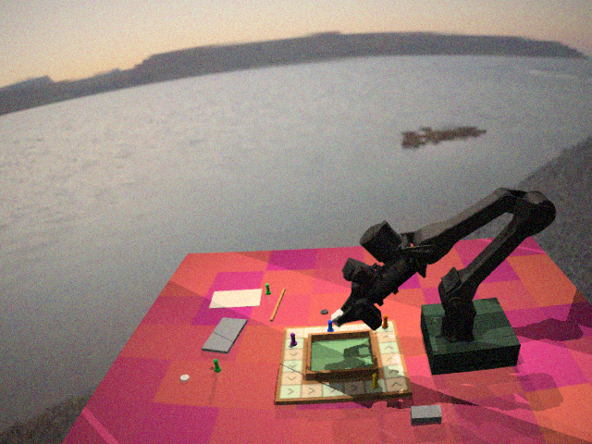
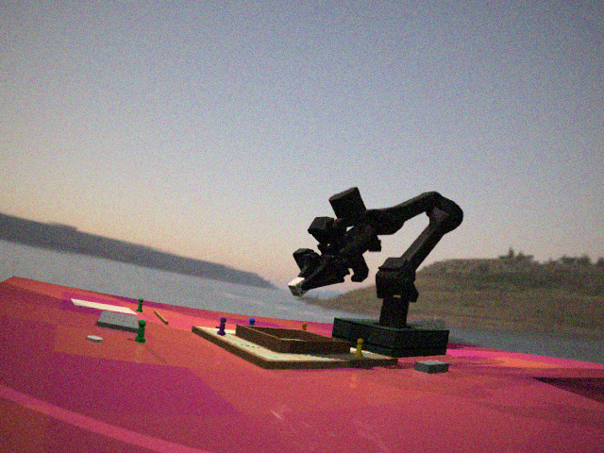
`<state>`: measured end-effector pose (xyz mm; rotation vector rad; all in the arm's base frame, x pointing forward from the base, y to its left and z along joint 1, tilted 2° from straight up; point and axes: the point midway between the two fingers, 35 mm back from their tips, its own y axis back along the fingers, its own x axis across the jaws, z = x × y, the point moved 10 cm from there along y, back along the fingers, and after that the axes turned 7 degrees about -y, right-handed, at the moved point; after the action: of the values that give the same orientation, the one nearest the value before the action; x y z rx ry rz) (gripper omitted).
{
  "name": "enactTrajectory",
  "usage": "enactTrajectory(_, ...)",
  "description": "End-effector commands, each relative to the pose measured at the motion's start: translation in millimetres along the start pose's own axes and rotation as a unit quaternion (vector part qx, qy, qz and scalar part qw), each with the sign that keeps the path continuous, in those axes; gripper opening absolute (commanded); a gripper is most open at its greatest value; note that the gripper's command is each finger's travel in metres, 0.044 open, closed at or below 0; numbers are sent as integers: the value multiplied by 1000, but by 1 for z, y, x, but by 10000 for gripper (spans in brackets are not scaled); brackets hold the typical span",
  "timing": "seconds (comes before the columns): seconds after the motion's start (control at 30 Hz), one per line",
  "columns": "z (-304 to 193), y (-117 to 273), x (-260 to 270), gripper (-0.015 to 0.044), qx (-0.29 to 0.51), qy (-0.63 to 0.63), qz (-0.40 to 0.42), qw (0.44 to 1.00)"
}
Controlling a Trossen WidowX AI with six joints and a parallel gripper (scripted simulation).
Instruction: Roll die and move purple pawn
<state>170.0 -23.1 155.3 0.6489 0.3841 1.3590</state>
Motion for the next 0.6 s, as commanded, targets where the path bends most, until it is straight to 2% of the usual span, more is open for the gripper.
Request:
enactTrajectory(0.0,0,0,0,0,-1,0,0,1000)
enactTrajectory(0.07,0,0,0,0,-1,0,0,1000)
enactTrajectory(0.37,2,1,0,236,-1,0,0,1000)
enactTrajectory(0.57,30,26,4,394,0,-2,0,1000)
